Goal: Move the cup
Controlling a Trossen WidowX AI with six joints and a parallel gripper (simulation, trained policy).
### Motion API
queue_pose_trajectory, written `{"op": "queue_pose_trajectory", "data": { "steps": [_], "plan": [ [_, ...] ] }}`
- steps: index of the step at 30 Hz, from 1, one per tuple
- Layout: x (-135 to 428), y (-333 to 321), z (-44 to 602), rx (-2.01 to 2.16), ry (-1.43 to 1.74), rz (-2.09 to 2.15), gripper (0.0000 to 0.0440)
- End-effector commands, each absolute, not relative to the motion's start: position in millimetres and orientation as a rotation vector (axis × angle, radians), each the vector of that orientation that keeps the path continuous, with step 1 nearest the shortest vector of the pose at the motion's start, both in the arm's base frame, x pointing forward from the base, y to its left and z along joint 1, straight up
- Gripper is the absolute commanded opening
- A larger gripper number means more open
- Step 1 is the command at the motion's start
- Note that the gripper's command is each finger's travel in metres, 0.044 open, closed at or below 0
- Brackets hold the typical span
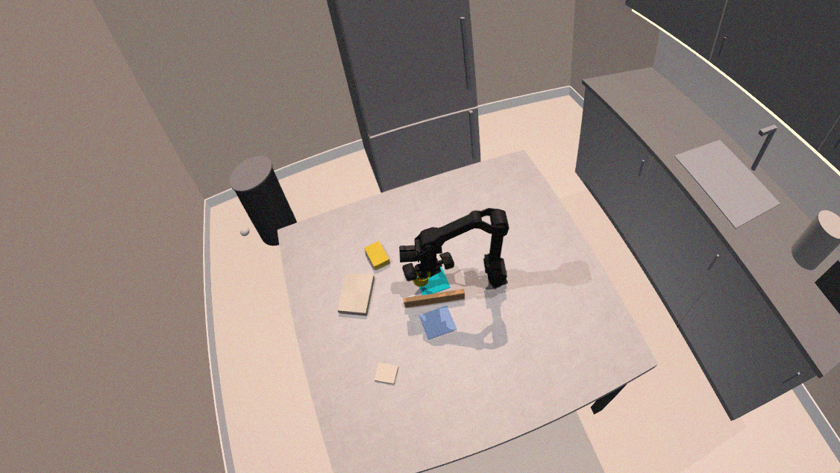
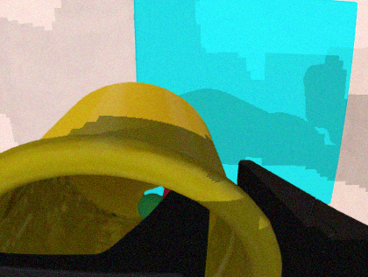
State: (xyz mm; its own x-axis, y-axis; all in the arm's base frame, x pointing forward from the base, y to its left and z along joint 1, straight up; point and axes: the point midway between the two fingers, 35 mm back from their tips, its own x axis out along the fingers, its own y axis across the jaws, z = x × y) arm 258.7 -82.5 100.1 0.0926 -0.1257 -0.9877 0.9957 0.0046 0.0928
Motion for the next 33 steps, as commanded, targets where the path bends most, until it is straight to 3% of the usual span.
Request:
{"op": "queue_pose_trajectory", "data": {
  "steps": [1, 11, 19, 24, 33],
  "plan": [
    [254.8, -84.7, 95.4, 1.171, 1.035, -1.202, 0.0000],
    [238.7, -88.6, 74.1, 1.192, 1.034, -1.248, 0.0023],
    [232.1, -94.0, 61.8, 1.203, 1.012, -1.268, 0.0075],
    [238.3, -99.6, 67.4, 1.243, 0.955, -1.247, 0.0168],
    [235.3, -98.4, 79.2, 1.289, 0.914, -1.199, 0.0186]
  ]
}}
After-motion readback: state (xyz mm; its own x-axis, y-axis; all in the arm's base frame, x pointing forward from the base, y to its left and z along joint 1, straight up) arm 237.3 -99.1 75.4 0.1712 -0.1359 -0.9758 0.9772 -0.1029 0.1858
